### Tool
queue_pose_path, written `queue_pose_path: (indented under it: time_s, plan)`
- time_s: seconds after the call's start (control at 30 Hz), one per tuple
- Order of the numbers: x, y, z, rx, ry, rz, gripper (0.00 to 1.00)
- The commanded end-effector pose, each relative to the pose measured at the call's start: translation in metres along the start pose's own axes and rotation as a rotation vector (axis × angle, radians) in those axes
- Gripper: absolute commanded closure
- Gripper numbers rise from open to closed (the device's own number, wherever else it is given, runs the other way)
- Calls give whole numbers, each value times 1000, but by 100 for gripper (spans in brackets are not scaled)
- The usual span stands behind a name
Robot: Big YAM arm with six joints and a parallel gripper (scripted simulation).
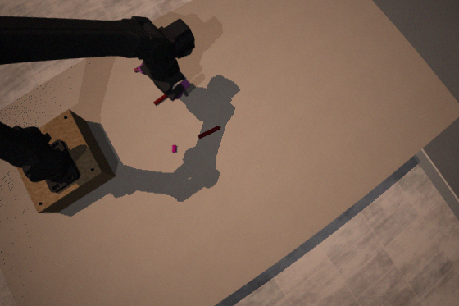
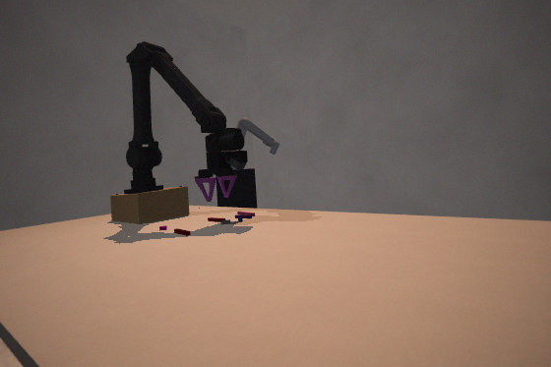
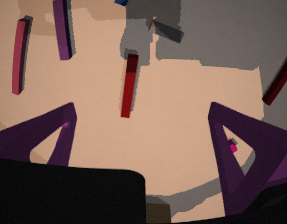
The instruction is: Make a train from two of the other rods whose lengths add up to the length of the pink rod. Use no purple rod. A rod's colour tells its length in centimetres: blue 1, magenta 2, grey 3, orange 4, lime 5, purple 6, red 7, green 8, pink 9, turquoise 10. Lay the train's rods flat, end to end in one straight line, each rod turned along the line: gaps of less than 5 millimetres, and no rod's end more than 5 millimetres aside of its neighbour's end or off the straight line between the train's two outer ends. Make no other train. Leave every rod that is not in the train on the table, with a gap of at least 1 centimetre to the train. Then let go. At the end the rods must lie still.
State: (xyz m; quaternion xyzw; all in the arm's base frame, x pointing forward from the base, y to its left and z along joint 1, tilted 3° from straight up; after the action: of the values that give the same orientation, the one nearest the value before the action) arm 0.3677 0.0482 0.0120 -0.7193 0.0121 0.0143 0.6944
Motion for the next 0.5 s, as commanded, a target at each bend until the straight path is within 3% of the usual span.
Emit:
queue_pose_path:
  time_s: [0.0,0.07,0.13,0.23,0.27,0.3,0.43,0.47]
  plan:
    - [3,-11,-12,5,-145,-47,0]
    - [2,-11,-12,6,-145,-44,0]
    - [22,-25,-3,8,-160,-91,0]
    - [20,-23,-1,8,-167,-85,0]
    - [-1,-11,-16,4,-206,-47,0]
    - [-5,-11,-20,2,-264,-47,0]
    - [-9,-10,-23,2,-316,-42,0]
    - [2,-16,-22,0,-315,-64,0]
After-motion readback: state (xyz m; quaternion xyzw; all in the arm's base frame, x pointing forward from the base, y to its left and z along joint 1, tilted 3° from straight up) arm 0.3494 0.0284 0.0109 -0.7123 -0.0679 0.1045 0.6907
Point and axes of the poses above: the point where the finger pads meet when closed, its own y axis out along the fingers, its own z axis across the jaws, x = y × z, the point moved 5 cm from there along -y, back along the fingers, and after that the axes turned 14 degrees about y, right-handed, at the moved point
